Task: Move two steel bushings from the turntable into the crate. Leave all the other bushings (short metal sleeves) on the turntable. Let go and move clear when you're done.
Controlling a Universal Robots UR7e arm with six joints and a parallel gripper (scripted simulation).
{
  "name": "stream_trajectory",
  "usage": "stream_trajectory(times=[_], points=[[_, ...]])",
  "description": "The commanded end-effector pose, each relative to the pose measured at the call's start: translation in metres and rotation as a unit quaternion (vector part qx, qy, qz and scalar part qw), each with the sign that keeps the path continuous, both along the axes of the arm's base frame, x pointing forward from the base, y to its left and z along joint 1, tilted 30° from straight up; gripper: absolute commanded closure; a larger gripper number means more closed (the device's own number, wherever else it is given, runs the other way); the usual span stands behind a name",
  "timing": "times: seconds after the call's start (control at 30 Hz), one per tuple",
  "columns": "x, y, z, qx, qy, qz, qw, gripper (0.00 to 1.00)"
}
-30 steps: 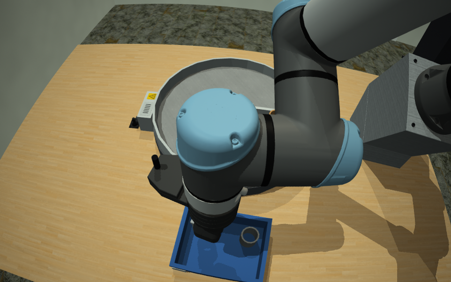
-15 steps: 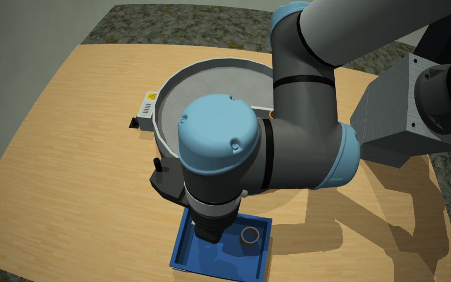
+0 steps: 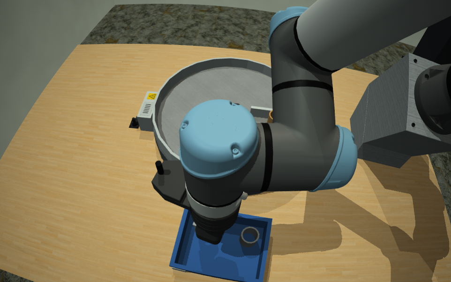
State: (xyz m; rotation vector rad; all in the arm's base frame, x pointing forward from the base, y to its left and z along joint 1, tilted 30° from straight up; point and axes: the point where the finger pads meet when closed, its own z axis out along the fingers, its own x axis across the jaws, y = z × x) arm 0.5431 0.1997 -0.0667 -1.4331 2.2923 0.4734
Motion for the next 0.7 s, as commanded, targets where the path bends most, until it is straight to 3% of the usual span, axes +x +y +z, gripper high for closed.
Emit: stream_trajectory(times=[0.0, 0.67], points=[[0.0026, 0.0002, 0.0012, -0.001, -0.003, 0.000, 1.000, 1.00], [0.0012, 0.0042, -0.0084, 0.000, 0.000, -0.001, 1.000, 1.00]])
